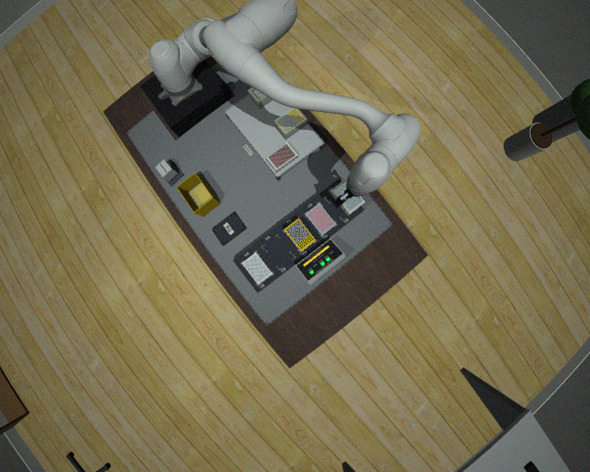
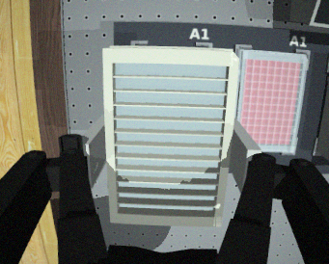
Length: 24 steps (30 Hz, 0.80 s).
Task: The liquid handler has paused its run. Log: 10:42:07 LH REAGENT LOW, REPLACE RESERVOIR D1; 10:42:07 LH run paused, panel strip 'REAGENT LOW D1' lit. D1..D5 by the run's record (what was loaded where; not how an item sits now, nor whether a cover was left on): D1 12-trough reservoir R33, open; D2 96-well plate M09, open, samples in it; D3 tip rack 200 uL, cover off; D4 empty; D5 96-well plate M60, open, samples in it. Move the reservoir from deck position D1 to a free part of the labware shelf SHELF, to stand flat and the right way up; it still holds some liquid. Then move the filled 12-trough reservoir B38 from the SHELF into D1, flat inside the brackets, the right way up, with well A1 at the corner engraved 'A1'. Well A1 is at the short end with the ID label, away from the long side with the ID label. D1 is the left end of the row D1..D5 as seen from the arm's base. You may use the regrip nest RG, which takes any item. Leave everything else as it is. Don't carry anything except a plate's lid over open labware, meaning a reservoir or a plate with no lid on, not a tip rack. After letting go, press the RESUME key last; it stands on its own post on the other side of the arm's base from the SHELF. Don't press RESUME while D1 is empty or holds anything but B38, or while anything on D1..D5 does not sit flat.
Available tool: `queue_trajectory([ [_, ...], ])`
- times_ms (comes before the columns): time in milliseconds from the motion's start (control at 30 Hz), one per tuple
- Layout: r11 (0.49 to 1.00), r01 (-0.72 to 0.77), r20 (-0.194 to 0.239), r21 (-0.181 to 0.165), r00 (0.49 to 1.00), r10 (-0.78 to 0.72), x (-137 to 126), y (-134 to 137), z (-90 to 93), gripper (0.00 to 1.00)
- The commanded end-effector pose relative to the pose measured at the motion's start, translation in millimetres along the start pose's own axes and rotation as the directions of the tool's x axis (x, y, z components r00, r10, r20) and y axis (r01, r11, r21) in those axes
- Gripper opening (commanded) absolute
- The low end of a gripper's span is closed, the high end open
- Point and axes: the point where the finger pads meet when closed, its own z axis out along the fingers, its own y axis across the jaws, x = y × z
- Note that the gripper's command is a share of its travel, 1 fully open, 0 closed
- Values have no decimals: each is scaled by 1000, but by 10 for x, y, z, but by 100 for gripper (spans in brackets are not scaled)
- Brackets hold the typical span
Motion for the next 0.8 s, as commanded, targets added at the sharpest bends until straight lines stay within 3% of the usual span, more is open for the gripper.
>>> queue_trajectory([
  [0, 1000, 0, 0, 0, 1000, 0, 0, 0, 21, 0],
  [767, 1000, 0, 0, 0, 1000, 0, 0, -1, 371, 0],
])
